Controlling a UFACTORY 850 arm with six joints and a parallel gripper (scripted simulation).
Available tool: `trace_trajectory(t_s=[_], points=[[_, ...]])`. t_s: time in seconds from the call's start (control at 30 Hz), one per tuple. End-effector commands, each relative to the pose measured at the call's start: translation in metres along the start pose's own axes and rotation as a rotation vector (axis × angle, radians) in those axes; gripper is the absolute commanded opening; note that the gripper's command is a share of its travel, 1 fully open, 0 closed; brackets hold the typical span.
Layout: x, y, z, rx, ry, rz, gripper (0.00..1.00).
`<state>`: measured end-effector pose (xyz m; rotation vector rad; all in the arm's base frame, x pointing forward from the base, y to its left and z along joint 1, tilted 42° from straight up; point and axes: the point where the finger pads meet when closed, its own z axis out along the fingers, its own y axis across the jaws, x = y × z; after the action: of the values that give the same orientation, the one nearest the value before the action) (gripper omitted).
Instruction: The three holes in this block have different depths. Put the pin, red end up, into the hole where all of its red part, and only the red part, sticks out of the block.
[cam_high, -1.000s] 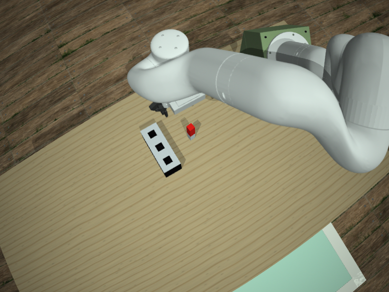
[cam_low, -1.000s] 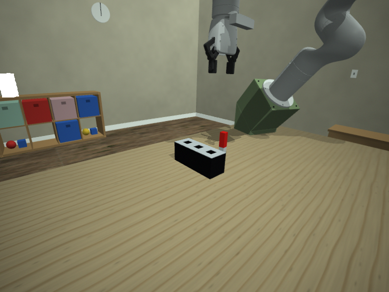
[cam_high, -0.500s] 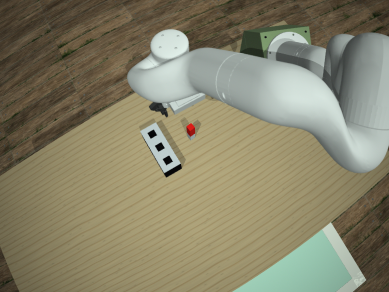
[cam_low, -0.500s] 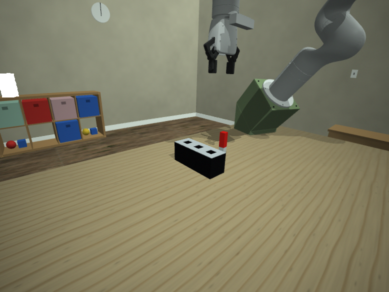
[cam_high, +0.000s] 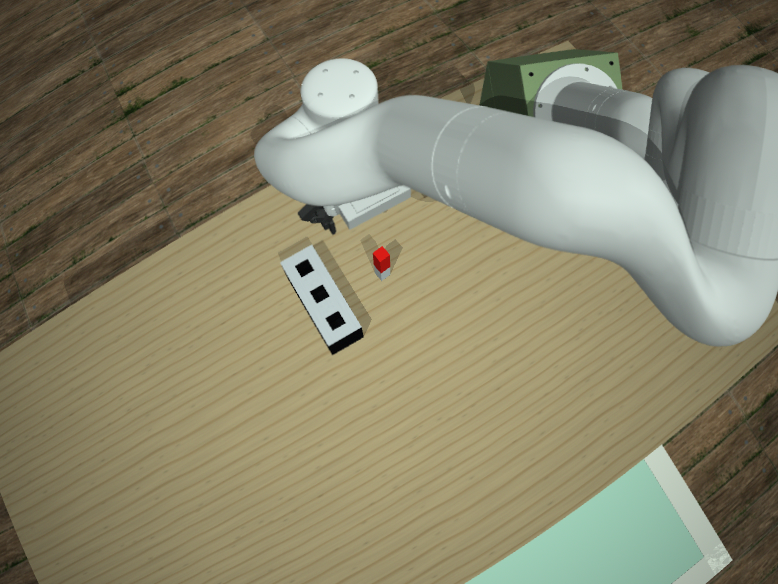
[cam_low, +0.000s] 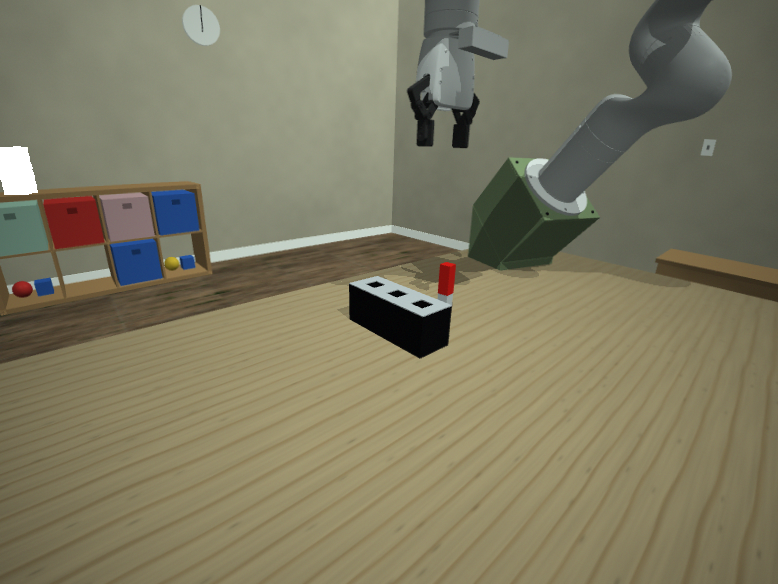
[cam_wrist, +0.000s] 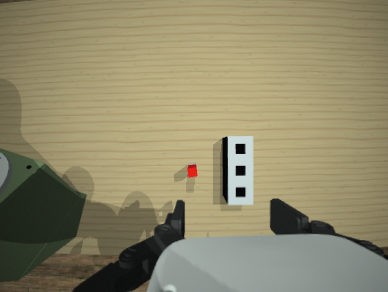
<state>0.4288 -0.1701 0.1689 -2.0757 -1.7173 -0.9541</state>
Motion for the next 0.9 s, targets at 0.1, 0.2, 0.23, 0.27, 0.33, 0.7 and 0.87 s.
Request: trace_trajectory(t_s=[0.1, 0.2, 0.23, 0.27, 0.33, 0.7, 0.87], points=[[0.0, 0.001, -0.001, -0.001, -0.001, -0.001, 1.0], [0.0, 0.001, -0.001, -0.001, -0.001, -0.001, 1.0], [0.0, 0.001, -0.001, -0.001, -0.001, -0.001, 1.0], [0.002, -0.038, 0.021, -0.001, -0.001, -0.001, 1.0], [0.002, -0.038, 0.021, -0.001, -0.001, -0.001, 1.0], [0.002, -0.038, 0.021, -0.001, -0.001, -0.001, 1.0], [0.002, -0.038, 0.091, -0.002, -0.001, -0.001, 1.0]])
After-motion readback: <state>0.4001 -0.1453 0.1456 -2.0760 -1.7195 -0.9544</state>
